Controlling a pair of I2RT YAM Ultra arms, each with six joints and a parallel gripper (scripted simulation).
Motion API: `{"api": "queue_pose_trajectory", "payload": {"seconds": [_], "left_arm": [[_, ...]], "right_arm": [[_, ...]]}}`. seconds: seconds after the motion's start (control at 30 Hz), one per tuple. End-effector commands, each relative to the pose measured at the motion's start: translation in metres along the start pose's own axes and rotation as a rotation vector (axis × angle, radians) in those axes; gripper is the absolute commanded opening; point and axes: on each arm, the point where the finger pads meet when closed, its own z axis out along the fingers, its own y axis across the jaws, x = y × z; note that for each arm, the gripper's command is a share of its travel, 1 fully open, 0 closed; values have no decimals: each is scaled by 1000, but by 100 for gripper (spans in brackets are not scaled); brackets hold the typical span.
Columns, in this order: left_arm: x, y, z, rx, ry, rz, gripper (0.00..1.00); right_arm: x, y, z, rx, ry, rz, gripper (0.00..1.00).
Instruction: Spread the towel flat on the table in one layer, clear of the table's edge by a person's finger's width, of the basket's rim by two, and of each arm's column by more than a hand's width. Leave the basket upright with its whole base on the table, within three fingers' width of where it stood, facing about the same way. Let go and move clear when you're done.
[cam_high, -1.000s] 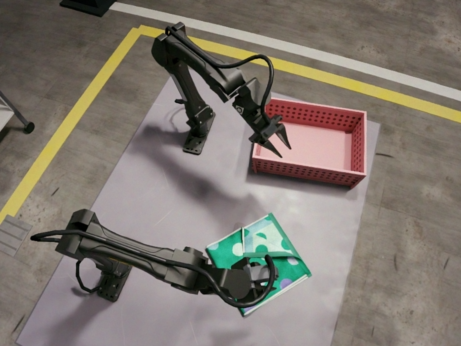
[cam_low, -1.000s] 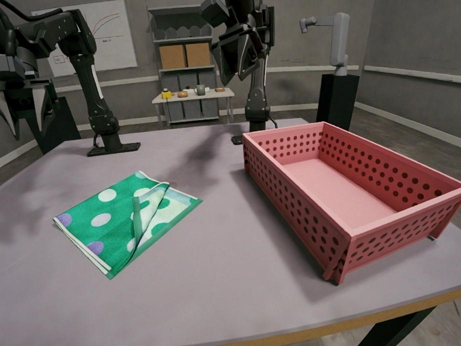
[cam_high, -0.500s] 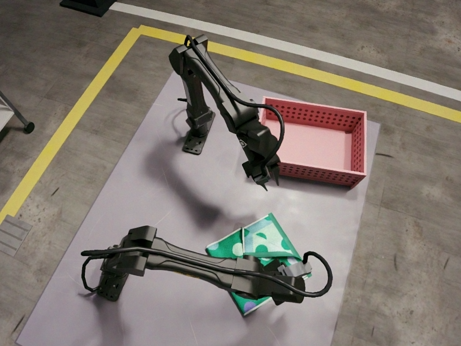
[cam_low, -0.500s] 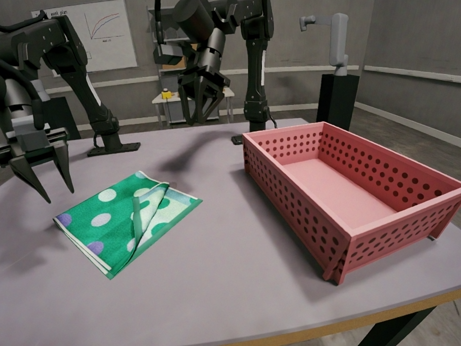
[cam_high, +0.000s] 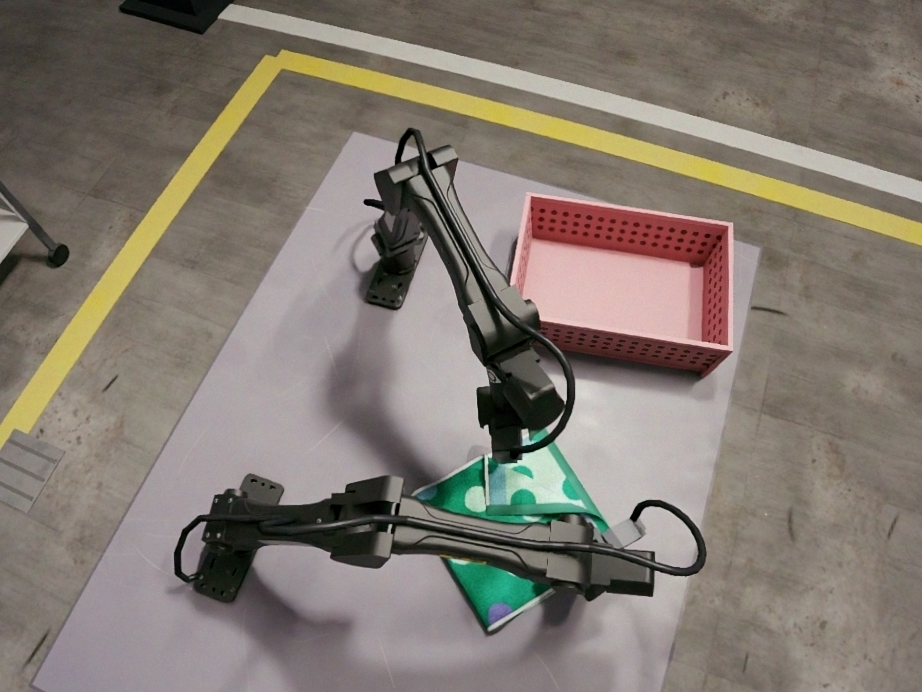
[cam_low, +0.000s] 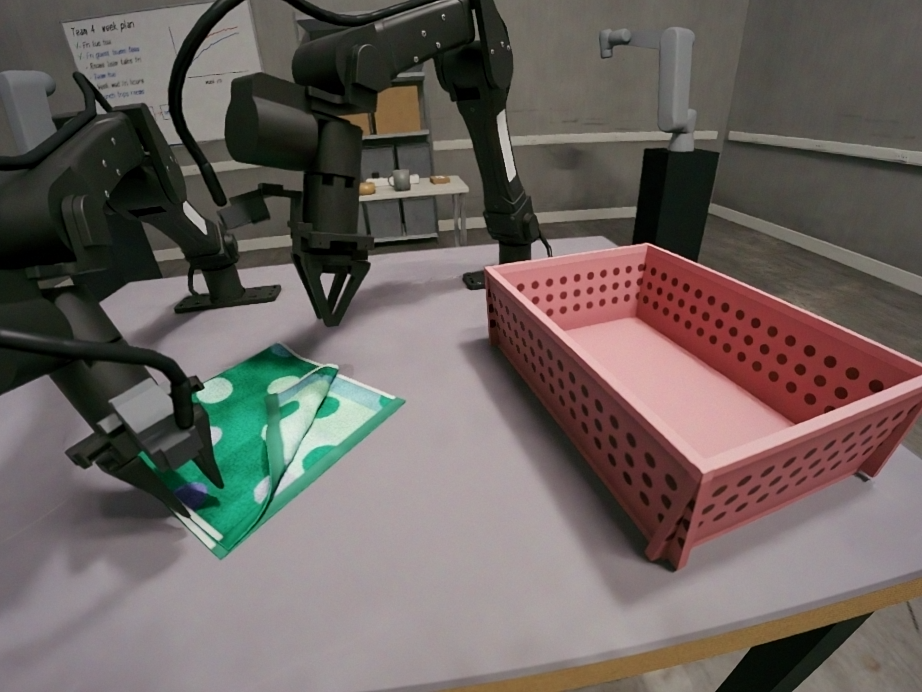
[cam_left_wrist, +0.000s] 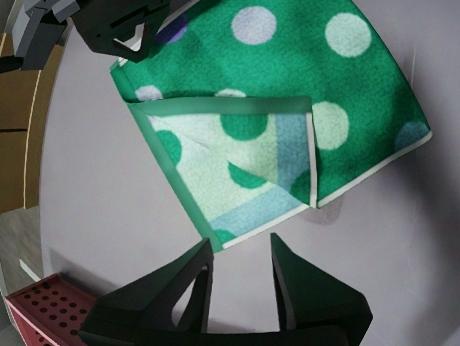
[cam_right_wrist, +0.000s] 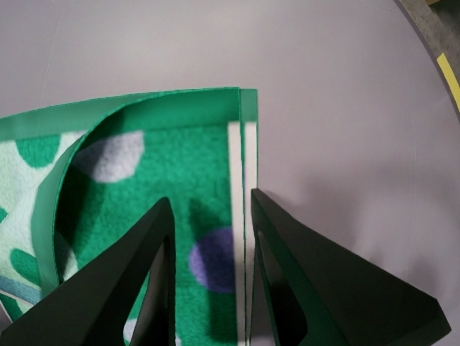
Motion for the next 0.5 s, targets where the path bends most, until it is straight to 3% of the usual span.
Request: {"api": "queue_pose_trajectory", "payload": {"seconds": [0.0, 0.23, 0.37, 0.4, 0.47], "left_arm": [[-11, -23, 13, 99, 97, 84, 34], [-37, -50, 58, 107, 109, 78, 34], [-37, -50, 58, 107, 109, 78, 34], [-40, -37, 43, 83, 79, 59, 34], [-40, -37, 43, 81, 80, 59, 34]], "right_arm": [[-24, -8, -45, 48, -64, -19, 34], [-26, -4, -43, 41, -67, -26, 34], [-26, -4, -43, 41, -67, -26, 34], [-26, -4, -43, 41, -67, -26, 34], [-26, -4, -43, 41, -67, -26, 34]]}}
